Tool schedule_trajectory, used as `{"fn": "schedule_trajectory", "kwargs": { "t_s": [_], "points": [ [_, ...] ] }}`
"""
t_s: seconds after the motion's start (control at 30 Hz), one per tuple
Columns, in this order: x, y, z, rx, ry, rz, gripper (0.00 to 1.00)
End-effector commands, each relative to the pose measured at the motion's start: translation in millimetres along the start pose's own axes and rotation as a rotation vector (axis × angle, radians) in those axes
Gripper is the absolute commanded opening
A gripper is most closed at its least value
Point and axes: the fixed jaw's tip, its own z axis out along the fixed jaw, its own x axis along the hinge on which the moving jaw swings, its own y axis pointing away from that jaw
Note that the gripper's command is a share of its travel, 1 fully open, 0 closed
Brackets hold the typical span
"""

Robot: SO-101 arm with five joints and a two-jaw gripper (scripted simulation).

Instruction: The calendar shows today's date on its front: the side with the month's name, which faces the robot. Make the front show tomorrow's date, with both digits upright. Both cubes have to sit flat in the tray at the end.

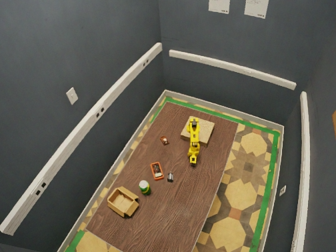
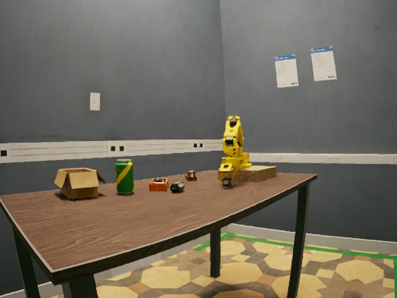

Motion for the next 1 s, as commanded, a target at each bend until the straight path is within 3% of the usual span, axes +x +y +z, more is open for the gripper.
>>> {"fn": "schedule_trajectory", "kwargs": {
  "t_s": [0.0, 0.97],
  "points": [
    [5.4, -3.0, 4.3, 0.001, 0.024, -0.006, 0.25],
    [5.4, -5.4, 4.3, 0.001, 0.024, -0.006, 0.18]
  ]
}}
